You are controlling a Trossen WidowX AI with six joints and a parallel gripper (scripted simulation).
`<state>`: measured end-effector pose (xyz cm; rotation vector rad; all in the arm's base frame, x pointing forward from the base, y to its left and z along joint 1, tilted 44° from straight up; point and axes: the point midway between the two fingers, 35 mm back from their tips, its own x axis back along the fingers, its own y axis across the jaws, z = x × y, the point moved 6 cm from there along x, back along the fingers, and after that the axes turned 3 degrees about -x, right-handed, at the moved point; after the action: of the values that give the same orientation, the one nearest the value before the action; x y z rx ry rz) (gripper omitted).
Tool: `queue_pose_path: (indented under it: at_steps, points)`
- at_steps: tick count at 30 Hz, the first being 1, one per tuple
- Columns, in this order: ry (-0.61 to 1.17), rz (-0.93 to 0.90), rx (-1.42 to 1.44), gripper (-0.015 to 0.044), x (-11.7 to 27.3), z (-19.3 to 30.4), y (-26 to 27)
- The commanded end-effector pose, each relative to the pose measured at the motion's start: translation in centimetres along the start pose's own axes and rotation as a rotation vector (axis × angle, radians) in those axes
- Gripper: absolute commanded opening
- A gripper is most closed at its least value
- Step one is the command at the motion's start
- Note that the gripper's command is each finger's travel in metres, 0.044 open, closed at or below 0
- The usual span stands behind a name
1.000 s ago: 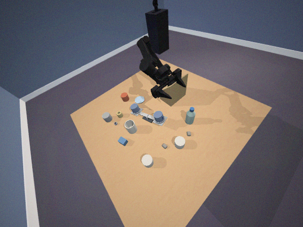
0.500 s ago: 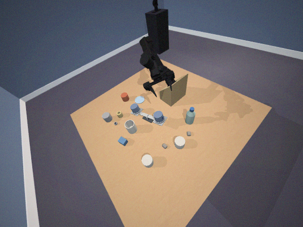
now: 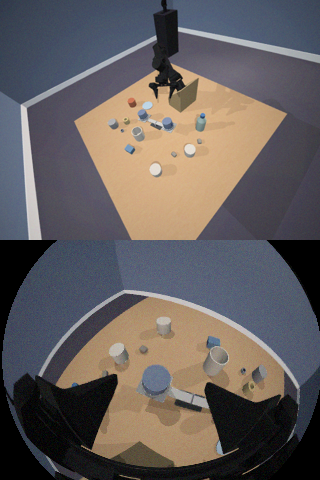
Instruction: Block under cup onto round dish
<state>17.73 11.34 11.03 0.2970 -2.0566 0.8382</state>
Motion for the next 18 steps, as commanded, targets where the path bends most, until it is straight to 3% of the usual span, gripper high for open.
queue_pose_path:
  at_steps: [1, 8, 18]
  points:
    - [0.025, 0.130, -0.043, 0.0440, 0.6, 2.5, -1.4]
    - [0.043, 0.325, -0.099, 0.0440, 1.3, 5.9, -3.3]
    - [0.074, 0.348, -0.204, 0.0440, 1.3, 5.1, -4.2]
